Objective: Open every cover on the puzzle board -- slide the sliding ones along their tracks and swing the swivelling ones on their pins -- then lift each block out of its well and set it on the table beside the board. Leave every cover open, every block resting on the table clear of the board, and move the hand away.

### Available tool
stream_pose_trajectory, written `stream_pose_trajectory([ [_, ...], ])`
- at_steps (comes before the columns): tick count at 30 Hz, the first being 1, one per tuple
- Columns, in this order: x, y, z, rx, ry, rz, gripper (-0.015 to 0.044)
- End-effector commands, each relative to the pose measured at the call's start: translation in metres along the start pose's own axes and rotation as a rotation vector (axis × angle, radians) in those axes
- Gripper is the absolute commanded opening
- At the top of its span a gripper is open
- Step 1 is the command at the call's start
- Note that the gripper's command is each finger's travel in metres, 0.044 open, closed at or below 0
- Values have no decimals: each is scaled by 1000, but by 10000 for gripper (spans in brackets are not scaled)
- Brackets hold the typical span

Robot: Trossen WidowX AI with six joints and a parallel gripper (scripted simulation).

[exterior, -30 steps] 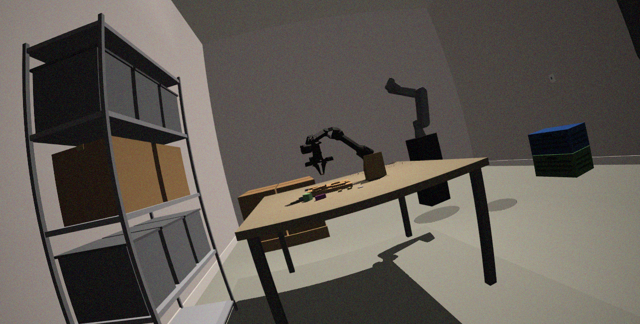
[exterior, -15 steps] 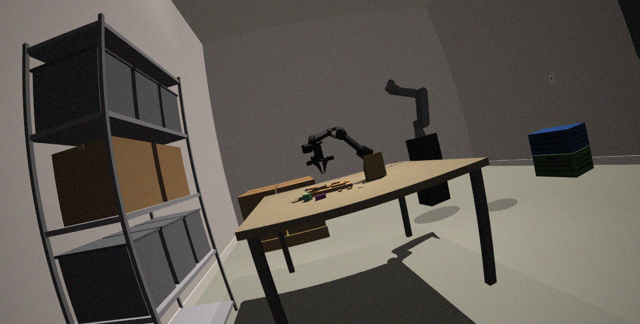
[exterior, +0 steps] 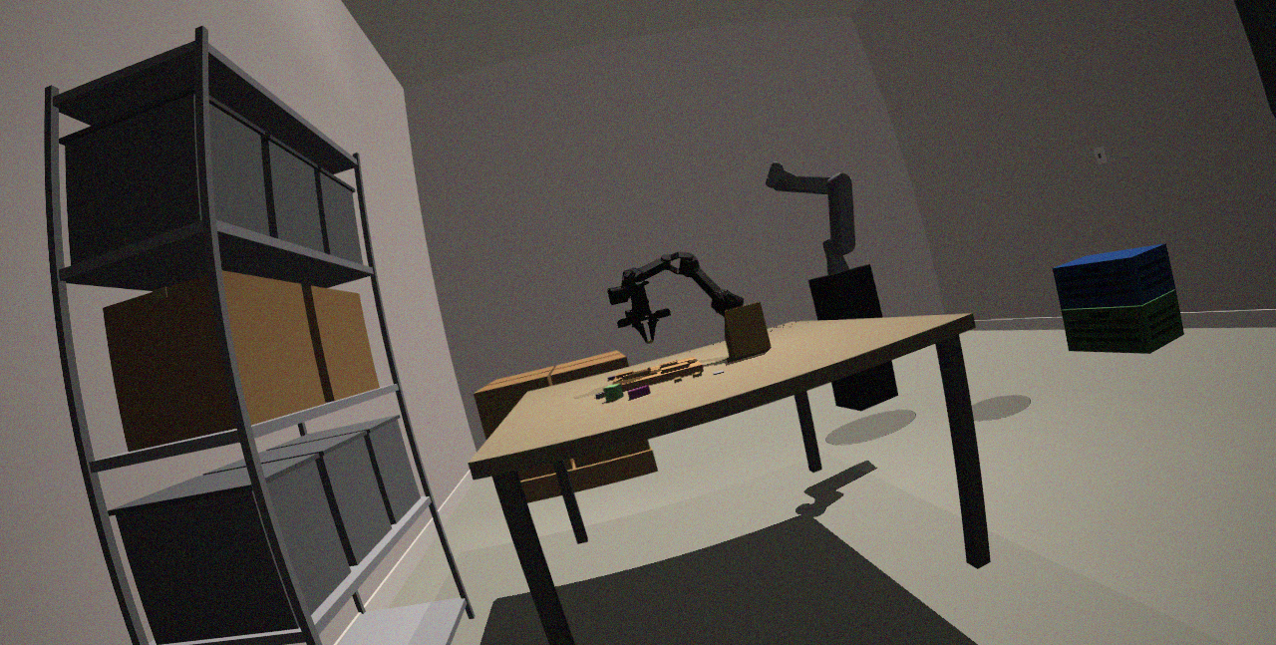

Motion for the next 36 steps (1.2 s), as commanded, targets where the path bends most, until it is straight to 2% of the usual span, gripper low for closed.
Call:
stream_pose_trajectory([
  [1,0,-11,12,-6,-3,-2,80],
  [36,1,-124,85,-5,-35,-12,80],
])
Point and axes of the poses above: the point midway between the two fingers, 35 mm back from their tips, its own x axis out along the fingers, its own y axis across the jaws, z = x × y, the point moved 1 cm from there along -x, back along the fingers, and after that the axes turned 1 degree about x, right-handed, at the moved point
